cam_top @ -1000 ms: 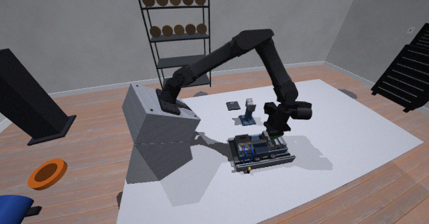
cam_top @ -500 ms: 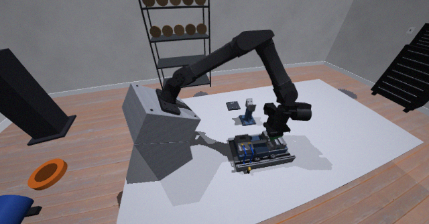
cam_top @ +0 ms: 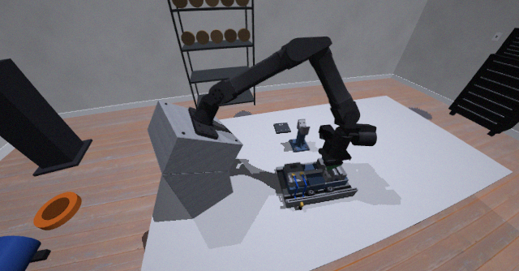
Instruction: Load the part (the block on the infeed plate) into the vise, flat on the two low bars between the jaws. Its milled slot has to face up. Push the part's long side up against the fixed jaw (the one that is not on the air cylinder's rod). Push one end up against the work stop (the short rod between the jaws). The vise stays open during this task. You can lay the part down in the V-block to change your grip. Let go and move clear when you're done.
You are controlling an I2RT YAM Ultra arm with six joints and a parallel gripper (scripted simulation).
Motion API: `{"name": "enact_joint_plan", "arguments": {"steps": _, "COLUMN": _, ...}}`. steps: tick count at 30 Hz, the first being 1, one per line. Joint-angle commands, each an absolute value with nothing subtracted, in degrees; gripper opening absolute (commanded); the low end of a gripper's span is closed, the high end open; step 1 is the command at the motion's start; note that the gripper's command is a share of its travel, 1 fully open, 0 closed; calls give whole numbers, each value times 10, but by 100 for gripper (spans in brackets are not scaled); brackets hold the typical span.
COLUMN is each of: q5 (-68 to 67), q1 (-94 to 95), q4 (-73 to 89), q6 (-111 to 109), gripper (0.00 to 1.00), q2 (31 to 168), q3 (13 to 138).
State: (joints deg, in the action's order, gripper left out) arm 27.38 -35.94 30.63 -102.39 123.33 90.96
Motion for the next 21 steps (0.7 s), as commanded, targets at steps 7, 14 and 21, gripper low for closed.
{"name": "enact_joint_plan", "arguments": {"steps": 7, "q5": 276, "q1": -360, "q4": 303, "q6": -1019, "gripper": 0, "q2": 1235, "q3": 927}}
{"name": "enact_joint_plan", "arguments": {"steps": 14, "q5": 275, "q1": -359, "q4": 301, "q6": -1018, "gripper": 0, "q2": 1246, "q3": 927}}
{"name": "enact_joint_plan", "arguments": {"steps": 21, "q5": 275, "q1": -358, "q4": 300, "q6": -1018, "gripper": 0, "q2": 1246, "q3": 927}}
